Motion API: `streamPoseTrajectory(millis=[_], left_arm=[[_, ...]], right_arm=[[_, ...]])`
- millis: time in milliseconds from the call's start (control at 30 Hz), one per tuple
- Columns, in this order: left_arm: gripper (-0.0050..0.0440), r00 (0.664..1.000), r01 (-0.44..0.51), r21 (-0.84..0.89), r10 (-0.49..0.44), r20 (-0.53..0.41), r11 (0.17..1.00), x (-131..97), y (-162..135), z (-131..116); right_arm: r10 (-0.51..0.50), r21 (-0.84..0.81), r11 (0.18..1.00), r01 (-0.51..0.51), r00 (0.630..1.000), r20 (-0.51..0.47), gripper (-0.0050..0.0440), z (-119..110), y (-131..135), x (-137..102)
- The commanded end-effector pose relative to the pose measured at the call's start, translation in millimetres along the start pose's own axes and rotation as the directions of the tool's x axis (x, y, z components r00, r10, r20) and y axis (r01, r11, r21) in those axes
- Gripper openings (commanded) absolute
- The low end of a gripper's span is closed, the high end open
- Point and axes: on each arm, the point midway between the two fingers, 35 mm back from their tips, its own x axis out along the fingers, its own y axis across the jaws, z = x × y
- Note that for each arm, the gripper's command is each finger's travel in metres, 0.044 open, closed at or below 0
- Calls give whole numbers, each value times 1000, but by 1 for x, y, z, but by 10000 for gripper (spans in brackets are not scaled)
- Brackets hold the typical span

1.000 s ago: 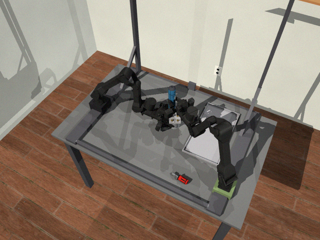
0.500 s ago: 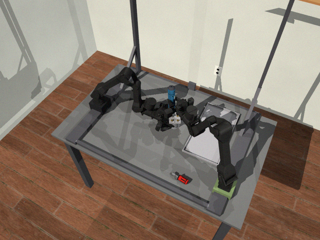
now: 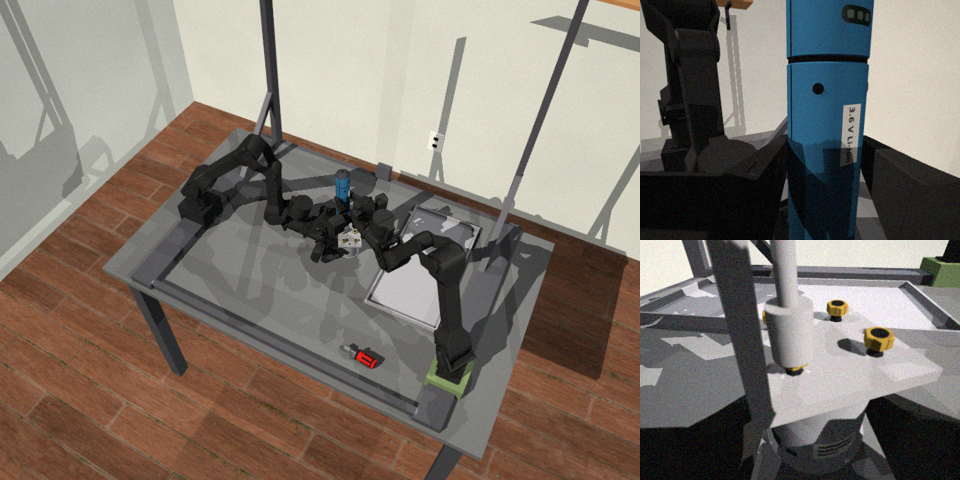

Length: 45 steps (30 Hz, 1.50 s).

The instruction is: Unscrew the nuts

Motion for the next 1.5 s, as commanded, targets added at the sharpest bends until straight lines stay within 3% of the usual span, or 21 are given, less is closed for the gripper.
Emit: streamPoseTrajectory(millis=[0,767,1467], left_arm=[[162,994,2,-1,-2,108,1000,4,1,48],[162,994,3,-1,-2,106,1000,-2,-2,65],[162,993,2,-1,-2,116,1000,-14,-2,173]], right_arm=[[1,3,1000,-1,999,38,242,16,0,1],[1,3,1000,-1,999,38,242,16,0,1],[1,3,1000,-1,999,38,242,16,0,1]])
